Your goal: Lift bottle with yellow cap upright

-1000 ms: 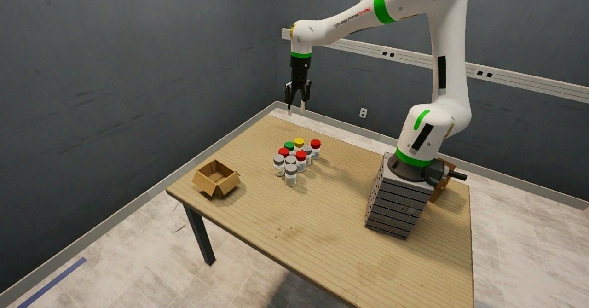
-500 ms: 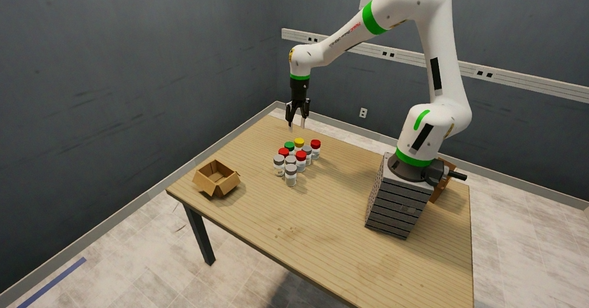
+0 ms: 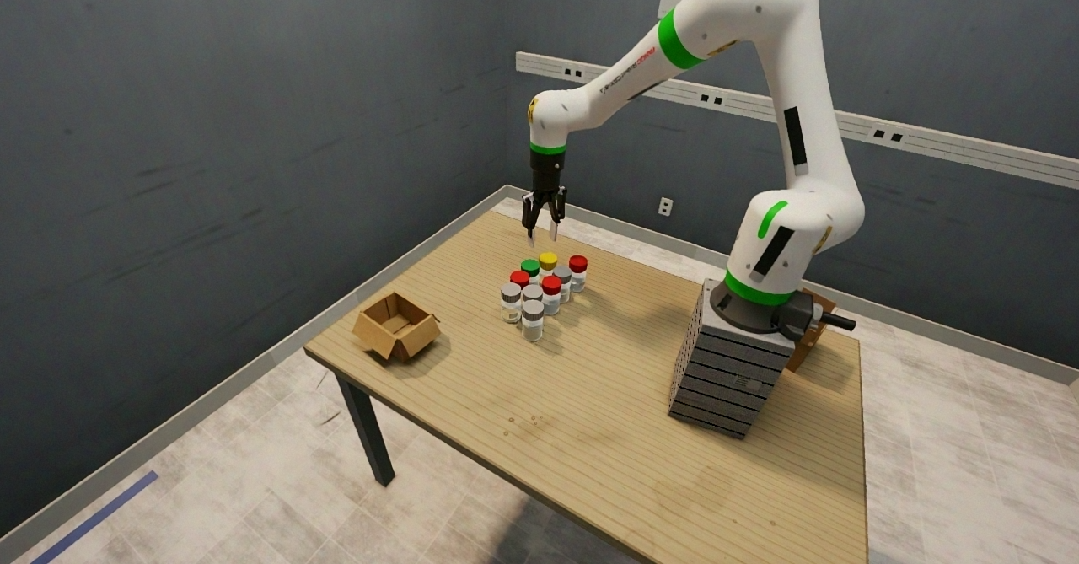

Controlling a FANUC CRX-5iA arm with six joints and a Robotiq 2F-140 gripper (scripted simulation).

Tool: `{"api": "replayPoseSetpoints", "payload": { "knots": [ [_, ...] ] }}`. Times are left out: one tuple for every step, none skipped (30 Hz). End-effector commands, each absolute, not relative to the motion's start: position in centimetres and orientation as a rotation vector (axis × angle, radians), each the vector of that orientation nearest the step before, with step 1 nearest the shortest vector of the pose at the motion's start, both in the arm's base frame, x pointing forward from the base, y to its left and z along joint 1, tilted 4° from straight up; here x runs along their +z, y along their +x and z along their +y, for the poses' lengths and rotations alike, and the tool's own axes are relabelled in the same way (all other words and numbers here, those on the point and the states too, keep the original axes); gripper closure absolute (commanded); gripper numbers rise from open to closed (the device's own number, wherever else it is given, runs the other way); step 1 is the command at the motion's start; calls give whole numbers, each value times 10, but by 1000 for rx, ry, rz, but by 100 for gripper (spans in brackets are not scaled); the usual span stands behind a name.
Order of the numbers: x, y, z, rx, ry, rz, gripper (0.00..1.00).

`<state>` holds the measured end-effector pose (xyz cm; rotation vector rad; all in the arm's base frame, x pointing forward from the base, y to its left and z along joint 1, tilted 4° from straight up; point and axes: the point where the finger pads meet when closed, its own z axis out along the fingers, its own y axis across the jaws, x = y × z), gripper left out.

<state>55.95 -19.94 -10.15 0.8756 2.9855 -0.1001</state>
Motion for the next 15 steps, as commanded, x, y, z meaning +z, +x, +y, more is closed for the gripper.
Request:
{"api": "replayPoseSetpoints", "payload": {
  "knots": [
    [-101, 561, -200, -100, 875, 2983, 49],
    [-101, 561, -200, -100, 875, 2983, 49],
    [-101, 561, -200, -100, 875, 2983, 49],
    [-101, 561, -200, -100, 875, 2983, 49],
    [-101, 561, -200, -100, 875, 2983, 49],
    [-101, 561, -200, -100, 875, 2983, 49],
    [-101, 561, -200, -100, 875, 2983, 49],
    [-106, 561, -200, -100, 875, 2983, 49],
    [-111, 561, -201, -100, 875, 2983, 49],
    [-116, 561, -201, -100, 875, 2983, 49],
    [-121, 561, -201, -100, 875, 2983, 49],
    [-126, 561, -202, -100, 875, 2983, 49],
    [-131, 561, -202, -100, 875, 2984, 49],
    [-136, 561, -202, -100, 875, 2984, 49],
    [-141, 561, -203, -100, 875, 2984, 49]
  ]
}}
